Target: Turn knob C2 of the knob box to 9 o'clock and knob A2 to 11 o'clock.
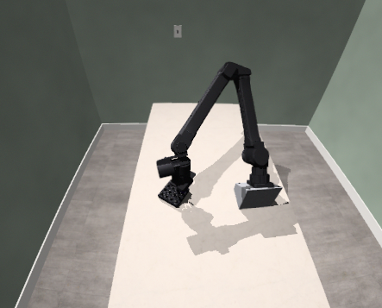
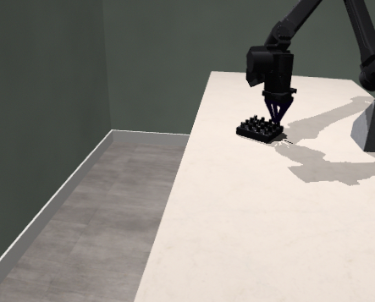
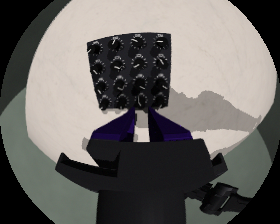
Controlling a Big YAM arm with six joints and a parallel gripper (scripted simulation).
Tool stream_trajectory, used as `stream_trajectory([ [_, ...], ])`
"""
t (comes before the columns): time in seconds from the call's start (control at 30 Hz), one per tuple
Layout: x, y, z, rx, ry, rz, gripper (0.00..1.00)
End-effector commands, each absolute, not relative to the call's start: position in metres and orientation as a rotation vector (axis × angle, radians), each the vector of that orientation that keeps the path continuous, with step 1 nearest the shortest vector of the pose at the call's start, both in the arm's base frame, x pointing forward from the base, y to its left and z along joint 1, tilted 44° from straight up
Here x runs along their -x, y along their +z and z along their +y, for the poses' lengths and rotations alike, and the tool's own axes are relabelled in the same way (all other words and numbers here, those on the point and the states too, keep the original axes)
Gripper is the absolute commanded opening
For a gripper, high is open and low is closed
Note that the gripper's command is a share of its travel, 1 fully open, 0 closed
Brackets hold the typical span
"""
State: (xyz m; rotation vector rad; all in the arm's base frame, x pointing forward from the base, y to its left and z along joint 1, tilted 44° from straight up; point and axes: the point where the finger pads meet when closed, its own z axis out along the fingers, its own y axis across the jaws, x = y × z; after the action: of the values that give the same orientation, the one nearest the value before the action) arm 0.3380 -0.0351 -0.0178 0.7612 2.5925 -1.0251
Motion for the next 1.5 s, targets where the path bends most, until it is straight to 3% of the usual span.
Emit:
stream_trajectory([
  [0.0, -0.3477, -0.0179, -0.0275, -0.759, -0.999, 2.574, 0.18],
  [1.47, -0.3518, -0.0171, -0.0256, -0.759, -0.992, 2.57, 0.18],
])
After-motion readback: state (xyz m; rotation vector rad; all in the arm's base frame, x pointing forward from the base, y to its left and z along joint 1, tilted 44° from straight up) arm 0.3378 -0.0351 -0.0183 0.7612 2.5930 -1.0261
